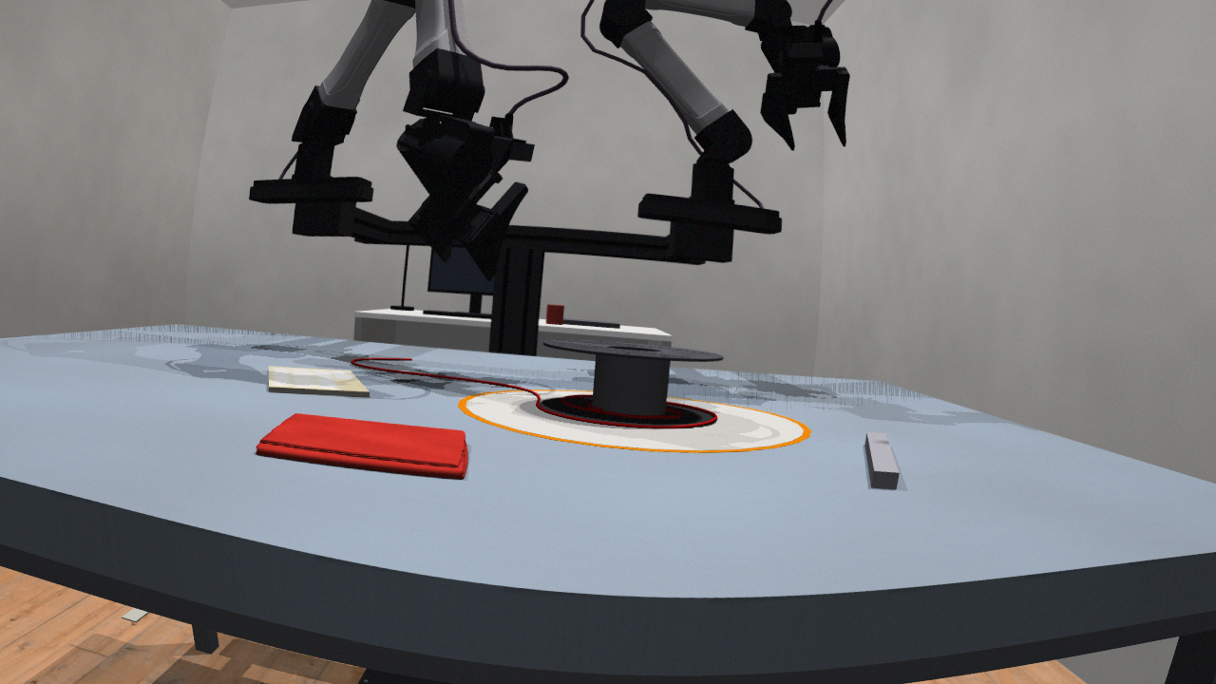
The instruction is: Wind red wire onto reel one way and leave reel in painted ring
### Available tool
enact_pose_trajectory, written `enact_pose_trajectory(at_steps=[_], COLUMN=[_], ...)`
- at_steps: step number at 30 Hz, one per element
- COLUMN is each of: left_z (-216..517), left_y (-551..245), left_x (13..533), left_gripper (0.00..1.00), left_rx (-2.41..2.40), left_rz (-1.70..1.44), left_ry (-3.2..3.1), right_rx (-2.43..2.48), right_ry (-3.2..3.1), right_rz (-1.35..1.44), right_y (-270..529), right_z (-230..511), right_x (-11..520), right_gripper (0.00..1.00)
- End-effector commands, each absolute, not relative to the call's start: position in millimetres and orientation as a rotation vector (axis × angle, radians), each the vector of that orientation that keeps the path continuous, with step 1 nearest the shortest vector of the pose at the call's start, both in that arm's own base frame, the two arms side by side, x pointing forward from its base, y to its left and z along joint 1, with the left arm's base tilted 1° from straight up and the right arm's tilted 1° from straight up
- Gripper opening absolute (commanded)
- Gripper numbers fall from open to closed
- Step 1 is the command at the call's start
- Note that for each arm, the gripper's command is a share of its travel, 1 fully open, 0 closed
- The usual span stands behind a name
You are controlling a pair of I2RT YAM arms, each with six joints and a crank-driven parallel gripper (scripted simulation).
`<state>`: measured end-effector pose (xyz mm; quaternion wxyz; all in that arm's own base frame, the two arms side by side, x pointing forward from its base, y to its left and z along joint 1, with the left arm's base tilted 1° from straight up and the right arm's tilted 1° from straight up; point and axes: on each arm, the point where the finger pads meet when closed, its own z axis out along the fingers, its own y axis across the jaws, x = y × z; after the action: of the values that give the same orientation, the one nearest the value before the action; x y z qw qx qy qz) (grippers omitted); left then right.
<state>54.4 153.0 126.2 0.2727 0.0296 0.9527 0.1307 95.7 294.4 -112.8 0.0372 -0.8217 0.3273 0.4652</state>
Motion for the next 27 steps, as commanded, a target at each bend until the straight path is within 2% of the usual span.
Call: enact_pose_trajectory(at_steps=[1, 27], left_z=[129, 138], left_y=[155, 160], left_x=[54, 51], left_gripper=[1.00, 1.00], left_rx=[0.079, 0.028], left_rz=[0.366, 0.388], left_ry=[2.561, 2.572], right_rx=[-2.519, -2.528], right_ry=[0.994, 1.032], right_rz=[1.425, 1.364], right_y=[297, 304], right_z=[-110, -100], right_x=[96, 109], right_gripper=[1.00, 1.00])
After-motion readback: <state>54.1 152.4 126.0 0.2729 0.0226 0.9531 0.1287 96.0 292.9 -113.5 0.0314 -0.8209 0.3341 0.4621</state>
